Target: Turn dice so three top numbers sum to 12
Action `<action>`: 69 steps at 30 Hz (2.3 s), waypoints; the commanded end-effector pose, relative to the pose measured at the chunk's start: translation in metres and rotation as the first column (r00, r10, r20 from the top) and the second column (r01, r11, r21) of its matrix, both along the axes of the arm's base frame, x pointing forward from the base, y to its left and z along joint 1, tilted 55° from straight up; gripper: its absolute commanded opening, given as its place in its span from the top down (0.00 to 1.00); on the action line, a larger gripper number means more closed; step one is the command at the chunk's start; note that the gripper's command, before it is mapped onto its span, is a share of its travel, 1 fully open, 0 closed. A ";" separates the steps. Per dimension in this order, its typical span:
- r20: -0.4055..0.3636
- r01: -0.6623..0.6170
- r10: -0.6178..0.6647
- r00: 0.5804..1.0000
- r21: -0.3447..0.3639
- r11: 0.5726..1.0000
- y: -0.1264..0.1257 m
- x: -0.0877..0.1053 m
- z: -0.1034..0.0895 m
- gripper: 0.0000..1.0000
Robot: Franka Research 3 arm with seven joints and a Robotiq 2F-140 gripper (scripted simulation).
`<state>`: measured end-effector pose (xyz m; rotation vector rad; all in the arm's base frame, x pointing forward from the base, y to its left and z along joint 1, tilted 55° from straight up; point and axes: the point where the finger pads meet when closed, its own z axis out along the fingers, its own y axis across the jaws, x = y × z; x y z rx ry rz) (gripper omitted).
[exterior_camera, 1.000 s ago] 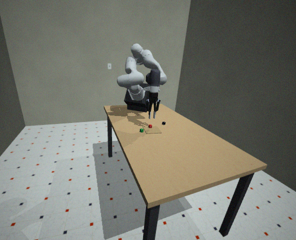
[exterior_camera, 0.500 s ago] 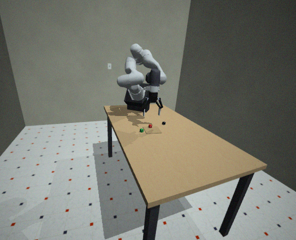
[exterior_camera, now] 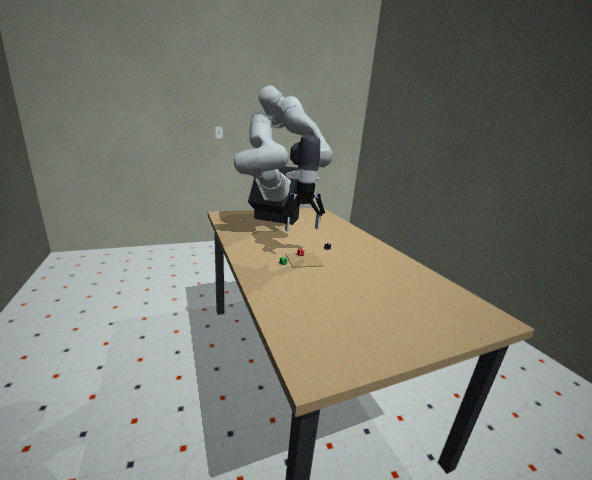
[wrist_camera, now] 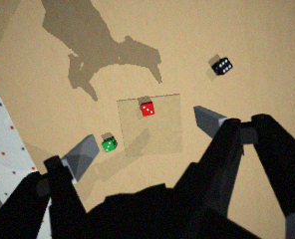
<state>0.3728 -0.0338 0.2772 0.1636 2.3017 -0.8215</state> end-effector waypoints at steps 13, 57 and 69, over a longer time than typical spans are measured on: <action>-0.242 -0.217 0.169 0.955 -0.188 0.958 -0.004 -0.006 0.030 0.00; -0.712 -0.680 0.305 0.633 -0.323 0.658 -0.043 0.001 0.074 0.00; -0.806 -0.780 0.291 0.515 -0.300 0.550 -0.057 0.005 0.078 0.00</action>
